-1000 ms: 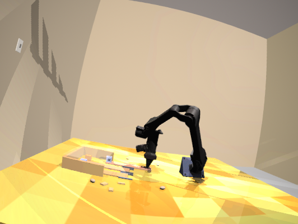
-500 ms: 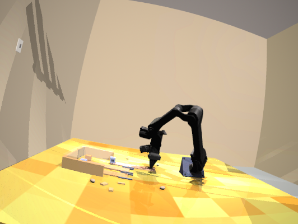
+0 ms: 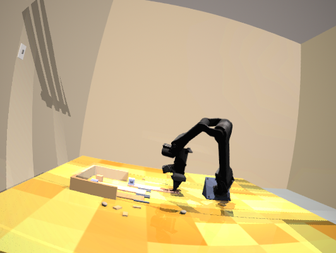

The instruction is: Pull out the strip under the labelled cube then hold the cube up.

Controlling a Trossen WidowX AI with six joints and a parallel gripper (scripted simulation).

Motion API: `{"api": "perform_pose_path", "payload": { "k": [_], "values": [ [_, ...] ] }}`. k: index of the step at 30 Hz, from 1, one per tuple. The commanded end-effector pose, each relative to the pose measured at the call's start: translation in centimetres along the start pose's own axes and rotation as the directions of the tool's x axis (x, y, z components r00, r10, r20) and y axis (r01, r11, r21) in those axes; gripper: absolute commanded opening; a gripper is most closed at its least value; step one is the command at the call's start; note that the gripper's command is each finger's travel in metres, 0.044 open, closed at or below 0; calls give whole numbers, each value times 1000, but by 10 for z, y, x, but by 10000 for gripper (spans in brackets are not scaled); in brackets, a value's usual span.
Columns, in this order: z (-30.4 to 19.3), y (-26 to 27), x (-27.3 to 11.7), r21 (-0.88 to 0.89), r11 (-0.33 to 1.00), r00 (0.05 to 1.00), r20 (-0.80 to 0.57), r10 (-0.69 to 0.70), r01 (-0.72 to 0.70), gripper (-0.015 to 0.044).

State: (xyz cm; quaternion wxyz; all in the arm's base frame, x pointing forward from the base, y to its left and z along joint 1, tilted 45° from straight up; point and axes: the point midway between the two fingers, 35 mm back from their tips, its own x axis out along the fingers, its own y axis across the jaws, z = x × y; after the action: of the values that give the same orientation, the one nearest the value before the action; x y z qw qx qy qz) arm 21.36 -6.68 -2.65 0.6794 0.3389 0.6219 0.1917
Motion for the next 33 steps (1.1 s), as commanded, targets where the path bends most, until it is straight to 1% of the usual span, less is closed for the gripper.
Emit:
{"api": "perform_pose_path", "payload": {
  "k": [1, 8, 33],
  "values": [
    [-16, 2, 4, 10, 1000, 1000, -31, 1, -1, 0],
    [-25, 2, 4, 10, 1000, 1000, -31, 1, -1, 0],
    [-25, 2, 4, 10, 1000, 1000, -31, 1, -1, 0]
  ]
}}
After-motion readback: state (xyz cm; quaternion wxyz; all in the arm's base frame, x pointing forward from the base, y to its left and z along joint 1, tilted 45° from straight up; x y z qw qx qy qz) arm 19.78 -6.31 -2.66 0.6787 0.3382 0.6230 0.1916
